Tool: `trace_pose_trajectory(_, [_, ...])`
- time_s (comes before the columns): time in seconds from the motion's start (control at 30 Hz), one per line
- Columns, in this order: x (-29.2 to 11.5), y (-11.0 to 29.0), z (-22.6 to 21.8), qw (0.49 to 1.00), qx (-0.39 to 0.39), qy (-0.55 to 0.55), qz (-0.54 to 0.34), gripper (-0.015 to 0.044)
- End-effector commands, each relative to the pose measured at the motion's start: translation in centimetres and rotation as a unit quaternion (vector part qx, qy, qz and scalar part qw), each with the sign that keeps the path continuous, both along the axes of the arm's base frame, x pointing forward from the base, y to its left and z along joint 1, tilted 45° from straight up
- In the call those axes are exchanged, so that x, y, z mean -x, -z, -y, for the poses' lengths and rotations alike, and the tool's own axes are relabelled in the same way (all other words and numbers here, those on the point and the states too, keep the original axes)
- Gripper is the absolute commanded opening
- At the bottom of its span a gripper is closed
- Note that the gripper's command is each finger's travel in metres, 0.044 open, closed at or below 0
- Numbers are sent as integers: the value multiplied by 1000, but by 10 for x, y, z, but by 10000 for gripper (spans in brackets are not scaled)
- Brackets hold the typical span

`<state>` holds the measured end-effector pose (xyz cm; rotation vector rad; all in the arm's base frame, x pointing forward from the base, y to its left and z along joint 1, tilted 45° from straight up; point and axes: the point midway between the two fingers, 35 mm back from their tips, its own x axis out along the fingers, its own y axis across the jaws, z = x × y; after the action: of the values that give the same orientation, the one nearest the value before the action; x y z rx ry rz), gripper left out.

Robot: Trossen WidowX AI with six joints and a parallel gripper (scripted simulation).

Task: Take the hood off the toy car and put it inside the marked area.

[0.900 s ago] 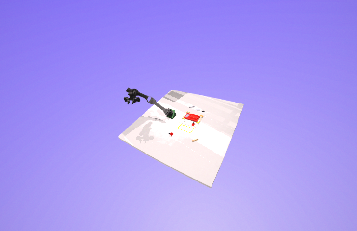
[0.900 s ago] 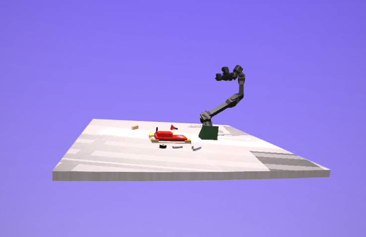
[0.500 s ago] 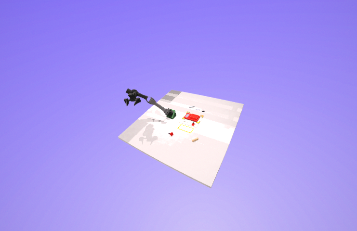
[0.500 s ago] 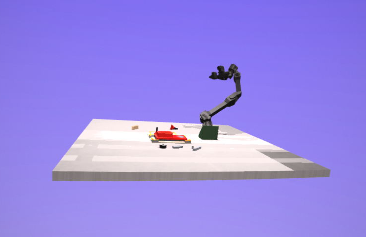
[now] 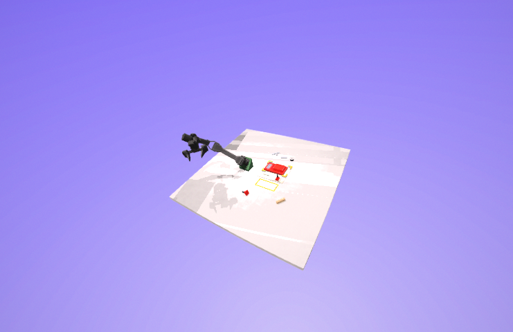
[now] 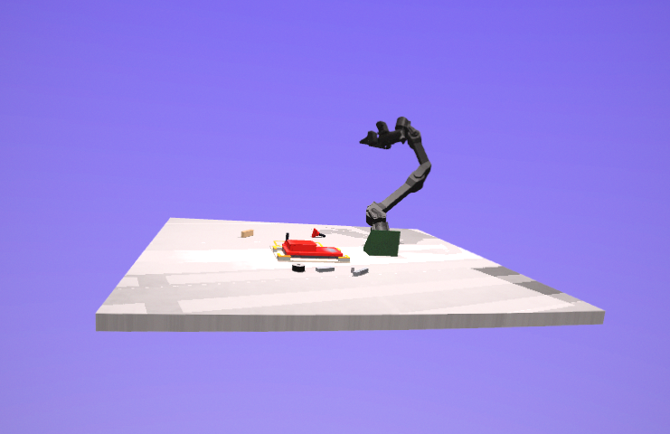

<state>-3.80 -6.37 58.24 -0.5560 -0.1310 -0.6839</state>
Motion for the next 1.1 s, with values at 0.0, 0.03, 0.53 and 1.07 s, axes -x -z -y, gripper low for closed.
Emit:
trace_pose_trajectory(0.0, [-48,6,3,998,-14,-27,-50,440])
trace_pose_trajectory(0.03, [-55,7,4,998,-19,-31,-56,440])
trace_pose_trajectory(0.53, [-161,38,-2,981,-94,-104,-131,440])
trace_pose_trajectory(1.07, [-268,92,-33,950,-149,-148,-232,440])
